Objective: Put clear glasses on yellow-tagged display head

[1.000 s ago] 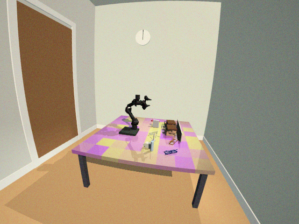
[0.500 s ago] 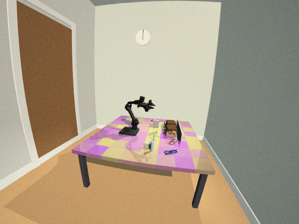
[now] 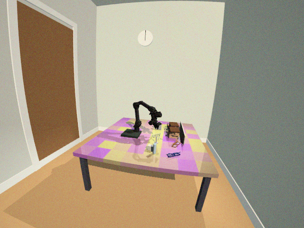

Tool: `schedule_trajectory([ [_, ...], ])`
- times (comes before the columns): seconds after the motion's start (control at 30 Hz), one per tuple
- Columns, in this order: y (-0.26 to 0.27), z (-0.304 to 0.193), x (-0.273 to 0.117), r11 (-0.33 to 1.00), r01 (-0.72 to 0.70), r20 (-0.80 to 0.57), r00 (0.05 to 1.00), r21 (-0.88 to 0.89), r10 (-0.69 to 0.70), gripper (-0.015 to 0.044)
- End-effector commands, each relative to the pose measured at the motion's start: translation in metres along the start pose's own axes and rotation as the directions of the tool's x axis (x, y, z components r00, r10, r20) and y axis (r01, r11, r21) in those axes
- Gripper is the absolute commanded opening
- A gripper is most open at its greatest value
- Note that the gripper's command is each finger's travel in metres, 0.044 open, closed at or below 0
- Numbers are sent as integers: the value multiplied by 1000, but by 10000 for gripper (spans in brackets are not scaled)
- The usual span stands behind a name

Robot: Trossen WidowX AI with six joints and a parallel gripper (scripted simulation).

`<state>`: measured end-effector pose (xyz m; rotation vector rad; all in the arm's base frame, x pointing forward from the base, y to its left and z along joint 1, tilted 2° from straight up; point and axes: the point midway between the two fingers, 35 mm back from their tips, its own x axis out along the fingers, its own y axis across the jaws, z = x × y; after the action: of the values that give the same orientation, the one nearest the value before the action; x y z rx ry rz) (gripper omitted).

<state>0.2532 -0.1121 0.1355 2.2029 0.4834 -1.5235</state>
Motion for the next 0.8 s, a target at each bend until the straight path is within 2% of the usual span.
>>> schedule_trajectory([
  [0.0,-8,23,27,993,115,265,959,-23,-105,200],
  [0.3,-6,19,29,993,119,275,955,-24,-108,200],
  [0.4,-6,19,29,993,119,275,955,-24,-108,121],
  [0.77,-6,20,30,993,119,275,955,-24,-108,120],
])
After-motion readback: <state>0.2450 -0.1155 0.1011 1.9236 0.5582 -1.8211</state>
